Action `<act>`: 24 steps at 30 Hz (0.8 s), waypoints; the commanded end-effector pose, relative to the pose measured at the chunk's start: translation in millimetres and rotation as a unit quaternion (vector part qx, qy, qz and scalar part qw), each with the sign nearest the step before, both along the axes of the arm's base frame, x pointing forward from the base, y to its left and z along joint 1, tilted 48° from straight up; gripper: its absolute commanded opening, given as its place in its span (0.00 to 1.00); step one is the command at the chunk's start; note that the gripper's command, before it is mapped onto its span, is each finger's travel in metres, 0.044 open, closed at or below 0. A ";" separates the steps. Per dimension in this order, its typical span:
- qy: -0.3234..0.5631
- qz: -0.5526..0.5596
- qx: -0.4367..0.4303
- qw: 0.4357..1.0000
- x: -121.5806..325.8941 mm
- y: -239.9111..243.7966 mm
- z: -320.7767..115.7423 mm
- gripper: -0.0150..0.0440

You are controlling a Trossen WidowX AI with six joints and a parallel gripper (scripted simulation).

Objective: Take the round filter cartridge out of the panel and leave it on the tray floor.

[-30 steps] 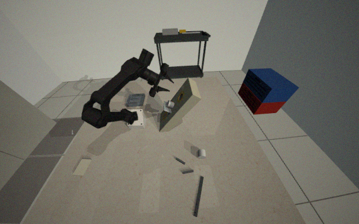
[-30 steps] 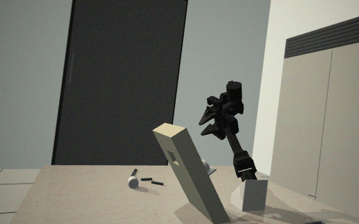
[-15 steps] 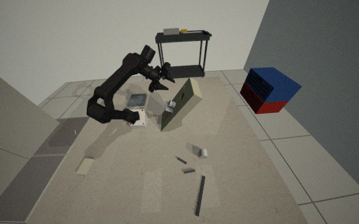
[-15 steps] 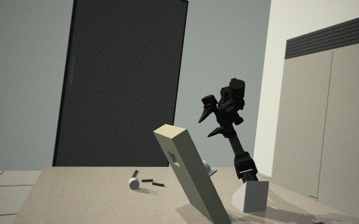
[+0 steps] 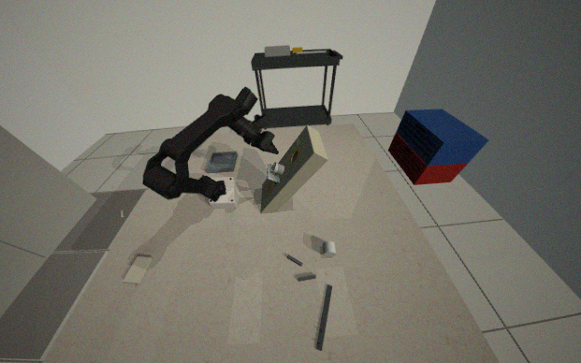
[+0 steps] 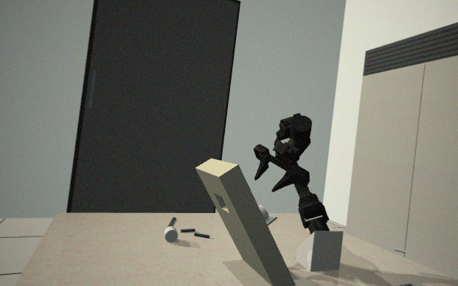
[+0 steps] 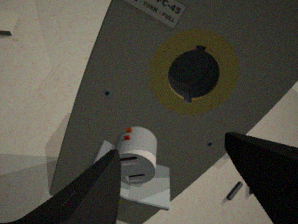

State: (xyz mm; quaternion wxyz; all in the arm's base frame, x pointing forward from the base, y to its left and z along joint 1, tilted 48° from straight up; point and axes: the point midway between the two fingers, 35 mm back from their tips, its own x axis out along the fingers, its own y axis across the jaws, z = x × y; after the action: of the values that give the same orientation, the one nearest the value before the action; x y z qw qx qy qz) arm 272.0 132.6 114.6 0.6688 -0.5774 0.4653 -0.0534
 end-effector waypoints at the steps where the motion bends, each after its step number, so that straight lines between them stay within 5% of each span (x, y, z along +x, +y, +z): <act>1: -0.146 -0.240 0.144 0.949 -24.1 -29.8 -28.0 0.77; 24: -0.145 -0.239 0.145 0.949 -14.7 -42.7 -40.8 0.77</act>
State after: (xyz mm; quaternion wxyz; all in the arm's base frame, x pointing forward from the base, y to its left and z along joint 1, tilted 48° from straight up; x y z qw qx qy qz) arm 255.5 93.1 76.0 0.7734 -0.3289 0.4919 -0.2271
